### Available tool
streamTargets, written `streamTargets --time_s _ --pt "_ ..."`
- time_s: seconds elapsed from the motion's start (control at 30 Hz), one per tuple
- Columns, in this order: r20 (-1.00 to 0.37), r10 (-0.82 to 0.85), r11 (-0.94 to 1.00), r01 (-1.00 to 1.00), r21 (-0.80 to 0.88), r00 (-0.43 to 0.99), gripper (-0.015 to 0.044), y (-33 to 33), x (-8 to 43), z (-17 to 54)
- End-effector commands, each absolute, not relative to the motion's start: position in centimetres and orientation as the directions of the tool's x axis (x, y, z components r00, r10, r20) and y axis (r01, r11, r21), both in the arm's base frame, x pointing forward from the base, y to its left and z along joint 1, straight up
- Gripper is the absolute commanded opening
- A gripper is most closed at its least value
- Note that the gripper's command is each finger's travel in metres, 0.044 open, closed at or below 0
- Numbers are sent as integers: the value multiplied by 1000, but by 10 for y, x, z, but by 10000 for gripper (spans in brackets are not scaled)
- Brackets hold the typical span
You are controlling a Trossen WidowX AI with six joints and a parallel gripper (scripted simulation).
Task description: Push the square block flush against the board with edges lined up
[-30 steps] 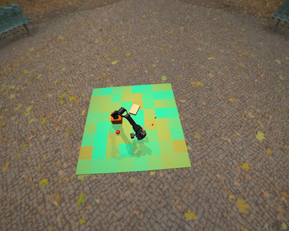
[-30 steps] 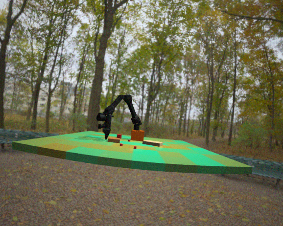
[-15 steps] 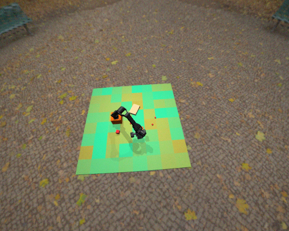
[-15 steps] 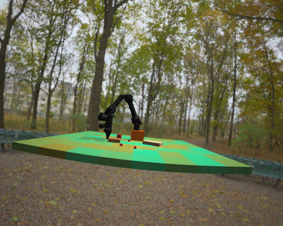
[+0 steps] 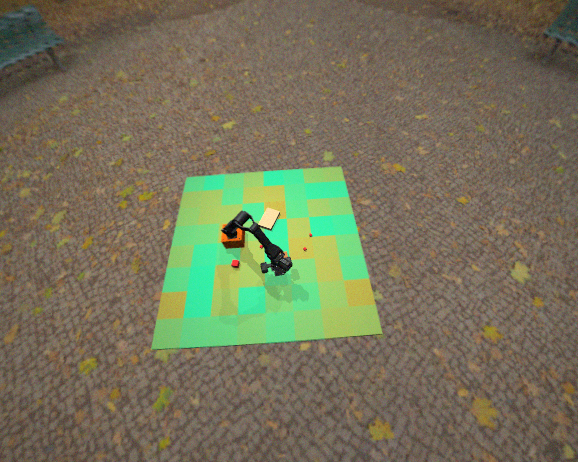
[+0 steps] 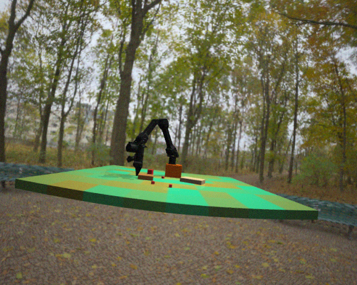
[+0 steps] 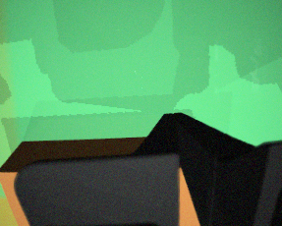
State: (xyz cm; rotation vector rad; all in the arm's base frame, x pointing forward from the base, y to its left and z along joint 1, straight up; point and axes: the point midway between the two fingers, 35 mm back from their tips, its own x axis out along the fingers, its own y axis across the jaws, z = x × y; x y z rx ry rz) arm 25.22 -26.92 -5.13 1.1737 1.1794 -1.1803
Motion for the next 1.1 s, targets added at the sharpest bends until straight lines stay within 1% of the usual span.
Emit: streamTargets --time_s 0.0,1.07 --pt "-1000 -18 33 999 21 21 0 -260 251 -55" --pt "-1000 -16 33 999 21 22 0 -230 254 -56"
